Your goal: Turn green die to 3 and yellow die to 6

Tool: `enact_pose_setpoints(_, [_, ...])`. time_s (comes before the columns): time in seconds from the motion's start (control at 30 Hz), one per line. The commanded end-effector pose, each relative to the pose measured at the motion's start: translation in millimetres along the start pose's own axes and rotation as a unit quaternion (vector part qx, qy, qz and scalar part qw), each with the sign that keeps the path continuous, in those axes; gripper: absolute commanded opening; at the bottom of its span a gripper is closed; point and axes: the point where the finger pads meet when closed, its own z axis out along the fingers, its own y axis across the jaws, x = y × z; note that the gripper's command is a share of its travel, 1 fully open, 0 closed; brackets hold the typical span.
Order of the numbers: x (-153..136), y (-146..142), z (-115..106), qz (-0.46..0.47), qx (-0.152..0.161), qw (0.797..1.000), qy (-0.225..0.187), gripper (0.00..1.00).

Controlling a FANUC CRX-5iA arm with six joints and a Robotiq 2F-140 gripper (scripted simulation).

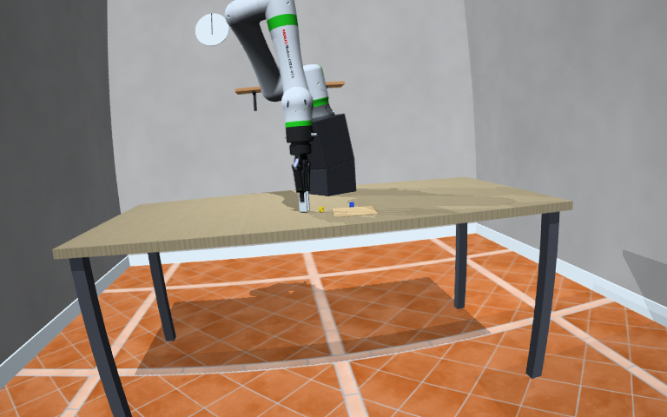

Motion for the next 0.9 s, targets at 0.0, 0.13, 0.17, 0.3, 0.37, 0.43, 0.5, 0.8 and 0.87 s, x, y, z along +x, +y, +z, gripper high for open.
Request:
enact_pose_setpoints(0.0, [0, 0, 0, 0.0, 0.0, 1.0, 0.0, 0.07])
enact_pose_setpoints(0.13, [0, 0, 0, 0.0, 0.0, 1.0, 0.0, 0.07])
enact_pose_setpoints(0.17, [0, 0, 0, 0.0, 0.0, 1.0, 0.0, 0.07])
enact_pose_setpoints(0.3, [0, 0, 0, 0.0, 0.0, 1.0, 0.0, 0.07])
enact_pose_setpoints(0.37, [0, 0, -1, 0.0, 0.0, 1.0, 0.0, 0.07])
enact_pose_setpoints(0.43, [0, 0, -3, 0.0, 0.0, 1.0, 0.0, 0.07])
enact_pose_setpoints(0.5, [0, 0, -6, 0.0, 0.0, 1.0, 0.0, 0.07])
enact_pose_setpoints(0.8, [0, 0, -20, 0.0, 0.0, 1.0, 0.0, 0.07])
enact_pose_setpoints(0.87, [0, 0, -22, 0.0, 0.0, 1.0, 0.0, 0.07])
